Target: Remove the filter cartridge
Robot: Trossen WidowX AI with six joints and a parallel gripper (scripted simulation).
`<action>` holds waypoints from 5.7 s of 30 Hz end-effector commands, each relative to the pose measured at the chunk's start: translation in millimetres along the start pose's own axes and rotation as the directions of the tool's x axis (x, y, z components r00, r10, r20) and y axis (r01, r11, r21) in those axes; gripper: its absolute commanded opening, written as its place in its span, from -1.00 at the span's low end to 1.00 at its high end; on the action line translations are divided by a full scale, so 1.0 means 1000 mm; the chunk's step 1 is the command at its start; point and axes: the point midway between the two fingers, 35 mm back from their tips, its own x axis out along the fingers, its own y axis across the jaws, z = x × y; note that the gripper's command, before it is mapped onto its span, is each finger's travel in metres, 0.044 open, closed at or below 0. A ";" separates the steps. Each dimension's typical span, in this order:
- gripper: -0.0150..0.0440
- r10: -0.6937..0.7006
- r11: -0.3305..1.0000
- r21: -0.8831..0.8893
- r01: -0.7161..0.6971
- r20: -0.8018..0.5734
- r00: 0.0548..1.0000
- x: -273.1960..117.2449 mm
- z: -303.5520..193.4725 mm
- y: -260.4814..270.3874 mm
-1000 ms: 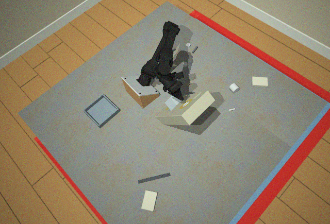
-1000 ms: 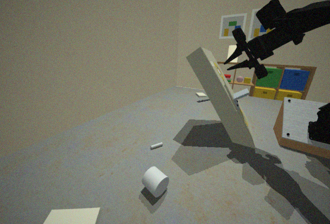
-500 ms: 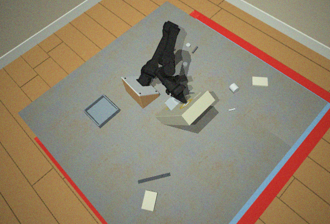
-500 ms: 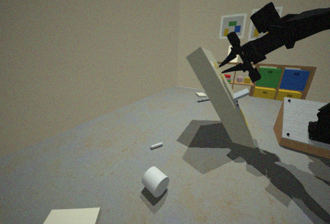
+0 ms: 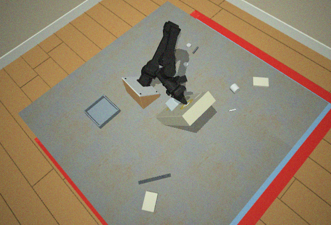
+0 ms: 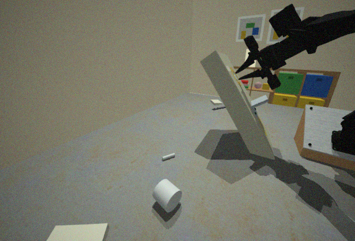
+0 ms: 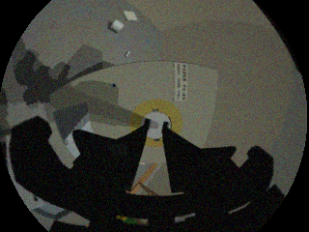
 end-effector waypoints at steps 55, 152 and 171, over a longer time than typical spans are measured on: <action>-0.13 -0.001 1.000 0.006 0.001 -0.004 1.000 0.014 0.000 -0.001; -0.49 0.011 0.129 0.992 0.015 -0.016 1.000 -0.003 -0.005 -0.002; -0.49 0.002 0.170 0.986 0.007 -0.007 1.000 -0.056 -0.002 0.002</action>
